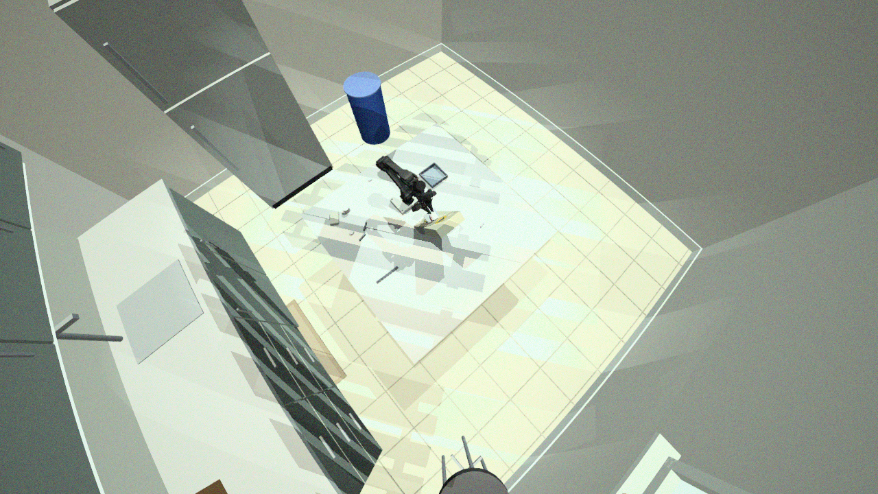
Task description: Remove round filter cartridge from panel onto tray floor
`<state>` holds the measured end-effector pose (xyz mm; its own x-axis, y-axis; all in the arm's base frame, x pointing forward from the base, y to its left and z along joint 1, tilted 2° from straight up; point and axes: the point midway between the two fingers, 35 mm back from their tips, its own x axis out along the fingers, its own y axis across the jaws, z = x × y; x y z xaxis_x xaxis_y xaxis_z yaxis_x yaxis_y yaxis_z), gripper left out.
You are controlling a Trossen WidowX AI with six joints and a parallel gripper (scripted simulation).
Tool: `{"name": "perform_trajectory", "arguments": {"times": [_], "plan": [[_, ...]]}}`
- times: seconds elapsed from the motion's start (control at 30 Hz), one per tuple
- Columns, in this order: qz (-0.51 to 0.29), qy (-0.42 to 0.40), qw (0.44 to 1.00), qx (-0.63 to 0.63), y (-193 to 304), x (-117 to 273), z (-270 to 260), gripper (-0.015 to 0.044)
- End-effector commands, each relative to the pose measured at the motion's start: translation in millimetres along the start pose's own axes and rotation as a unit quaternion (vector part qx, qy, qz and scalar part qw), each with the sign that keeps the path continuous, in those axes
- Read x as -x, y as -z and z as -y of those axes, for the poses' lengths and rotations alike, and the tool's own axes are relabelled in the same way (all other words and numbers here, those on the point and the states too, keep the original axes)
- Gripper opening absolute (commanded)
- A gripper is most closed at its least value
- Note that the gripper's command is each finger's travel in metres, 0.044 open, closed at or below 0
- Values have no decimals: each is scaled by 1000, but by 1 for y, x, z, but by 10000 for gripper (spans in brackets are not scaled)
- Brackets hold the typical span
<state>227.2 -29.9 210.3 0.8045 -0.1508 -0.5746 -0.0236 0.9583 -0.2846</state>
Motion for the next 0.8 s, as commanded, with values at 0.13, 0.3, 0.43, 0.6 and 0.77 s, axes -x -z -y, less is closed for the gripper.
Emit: {"name": "perform_trajectory", "arguments": {"times": [0.13,0.3,0.43,0.6,0.77], "plan": [[9,4,1000,-3,3,0,-1,100],[9,4,1000,-3,-34,7,11,100],[10,4,1000,-3,-68,11,23,100],[10,4,1000,-3,-70,11,23,100],[12,5,1000,-3,-90,26,30,205]]}}
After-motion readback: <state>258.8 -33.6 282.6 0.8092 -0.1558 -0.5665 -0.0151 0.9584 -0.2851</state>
